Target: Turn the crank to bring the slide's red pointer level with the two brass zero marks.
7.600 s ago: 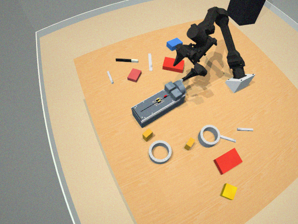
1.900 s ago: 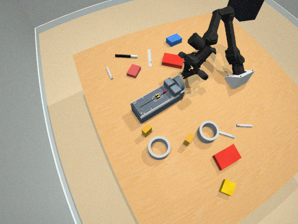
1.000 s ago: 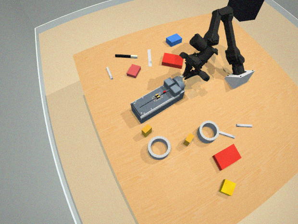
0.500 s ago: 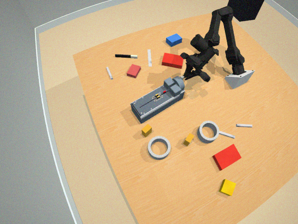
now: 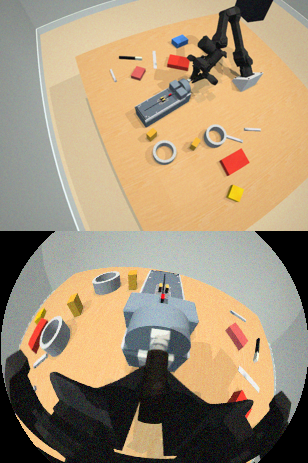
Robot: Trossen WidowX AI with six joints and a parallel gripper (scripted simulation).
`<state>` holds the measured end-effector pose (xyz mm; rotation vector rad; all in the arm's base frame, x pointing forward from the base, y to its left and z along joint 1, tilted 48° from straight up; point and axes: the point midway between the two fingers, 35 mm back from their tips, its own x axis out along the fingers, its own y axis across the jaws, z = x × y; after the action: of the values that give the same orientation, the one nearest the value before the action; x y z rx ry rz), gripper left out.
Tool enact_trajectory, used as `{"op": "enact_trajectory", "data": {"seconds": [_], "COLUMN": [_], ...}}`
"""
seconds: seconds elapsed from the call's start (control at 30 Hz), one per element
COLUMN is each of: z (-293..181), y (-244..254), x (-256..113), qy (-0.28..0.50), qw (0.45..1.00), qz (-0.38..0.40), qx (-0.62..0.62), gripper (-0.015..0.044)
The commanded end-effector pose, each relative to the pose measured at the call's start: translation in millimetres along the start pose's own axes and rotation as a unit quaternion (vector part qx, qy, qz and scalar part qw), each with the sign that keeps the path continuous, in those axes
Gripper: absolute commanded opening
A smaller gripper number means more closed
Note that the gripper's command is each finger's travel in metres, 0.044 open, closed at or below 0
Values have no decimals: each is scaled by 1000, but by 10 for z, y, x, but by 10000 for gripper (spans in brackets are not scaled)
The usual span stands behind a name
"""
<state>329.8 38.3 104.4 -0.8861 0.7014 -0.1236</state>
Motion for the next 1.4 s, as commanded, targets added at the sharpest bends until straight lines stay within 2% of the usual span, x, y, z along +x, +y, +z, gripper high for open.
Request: {"op": "enact_trajectory", "data": {"seconds": [0.0,1.37], "z": [-5,-50], "y": [92,202], "x": [-1,47], "qy": [-3,-3], "qw": [1000,1000], "qz": [12,12], "qx": [-5,-5], "gripper": [0,0]}}
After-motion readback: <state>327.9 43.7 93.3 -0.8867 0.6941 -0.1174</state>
